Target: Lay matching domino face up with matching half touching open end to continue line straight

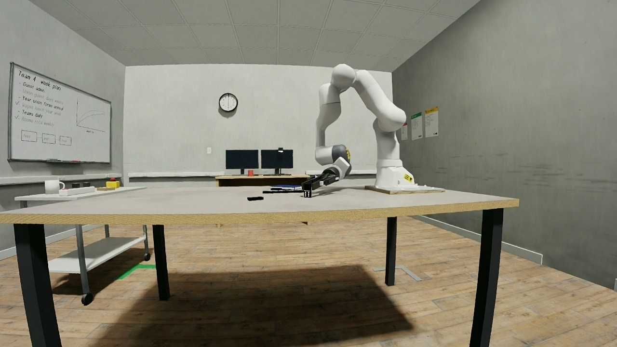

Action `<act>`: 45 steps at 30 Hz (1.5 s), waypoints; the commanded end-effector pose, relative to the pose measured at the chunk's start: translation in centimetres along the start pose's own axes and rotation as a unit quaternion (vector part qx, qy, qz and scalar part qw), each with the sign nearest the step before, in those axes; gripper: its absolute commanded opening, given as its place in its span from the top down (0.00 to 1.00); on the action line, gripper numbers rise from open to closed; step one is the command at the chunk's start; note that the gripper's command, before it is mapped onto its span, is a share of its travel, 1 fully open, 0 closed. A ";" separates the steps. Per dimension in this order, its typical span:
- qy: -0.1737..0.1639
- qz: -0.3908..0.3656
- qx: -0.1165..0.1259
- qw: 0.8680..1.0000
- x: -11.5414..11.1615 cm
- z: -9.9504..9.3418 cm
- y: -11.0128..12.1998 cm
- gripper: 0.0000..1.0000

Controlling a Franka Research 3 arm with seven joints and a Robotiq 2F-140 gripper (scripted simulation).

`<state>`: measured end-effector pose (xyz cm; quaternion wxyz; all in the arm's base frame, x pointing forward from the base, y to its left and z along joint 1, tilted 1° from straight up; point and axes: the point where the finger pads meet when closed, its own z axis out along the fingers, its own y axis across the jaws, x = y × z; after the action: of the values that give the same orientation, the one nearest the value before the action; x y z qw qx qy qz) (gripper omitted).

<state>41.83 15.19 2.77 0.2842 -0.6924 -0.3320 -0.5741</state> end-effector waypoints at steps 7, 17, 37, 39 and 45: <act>0.001 -0.002 -0.001 1.000 0.2 -0.2 0.1 0.66; 0.001 -0.002 -0.001 1.000 1.6 -2.6 0.1 0.66; 0.001 -0.002 -0.001 1.000 3.9 -6.7 0.1 0.66; 0.001 -0.002 -0.001 1.000 4.0 -6.6 0.1 0.66; 0.001 -0.002 -0.001 1.000 4.3 -6.4 0.2 0.66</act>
<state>38.63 10.55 8.11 0.2784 -0.6884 -0.3355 -0.5797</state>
